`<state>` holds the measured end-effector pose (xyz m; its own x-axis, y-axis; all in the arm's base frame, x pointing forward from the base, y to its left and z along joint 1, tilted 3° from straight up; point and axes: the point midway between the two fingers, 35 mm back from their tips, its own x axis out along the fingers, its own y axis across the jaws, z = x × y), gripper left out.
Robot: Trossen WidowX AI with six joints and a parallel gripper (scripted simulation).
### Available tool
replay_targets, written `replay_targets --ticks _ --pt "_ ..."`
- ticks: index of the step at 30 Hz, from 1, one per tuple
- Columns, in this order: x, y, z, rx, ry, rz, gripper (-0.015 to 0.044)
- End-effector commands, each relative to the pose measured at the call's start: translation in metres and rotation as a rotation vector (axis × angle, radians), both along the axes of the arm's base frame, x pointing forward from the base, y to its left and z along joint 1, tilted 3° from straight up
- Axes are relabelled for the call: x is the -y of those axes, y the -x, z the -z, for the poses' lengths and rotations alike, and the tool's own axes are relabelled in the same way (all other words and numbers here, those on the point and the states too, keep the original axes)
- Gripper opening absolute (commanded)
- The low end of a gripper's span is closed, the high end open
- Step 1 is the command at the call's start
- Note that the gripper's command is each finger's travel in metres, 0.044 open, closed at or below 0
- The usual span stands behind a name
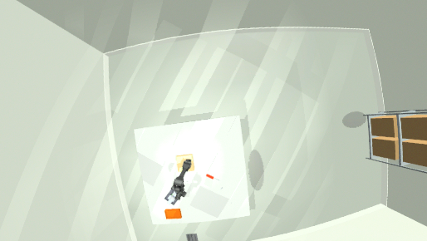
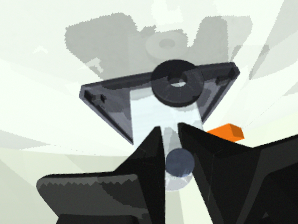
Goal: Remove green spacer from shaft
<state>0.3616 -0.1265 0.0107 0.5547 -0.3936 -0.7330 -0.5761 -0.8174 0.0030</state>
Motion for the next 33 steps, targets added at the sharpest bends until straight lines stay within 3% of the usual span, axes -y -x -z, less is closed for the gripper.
replay_targets --ticks 1,19,33 --pt "0.0024 -0.0031 -0.0014 0.004 0.002 0.000 0.0000" --pt "0.0043 -0.0055 -0.0017 0.004 0.002 0.000 0.0000" --pt "-0.0003 -0.0003 -0.0033 -0.003 -0.001 0.000 0.0368"
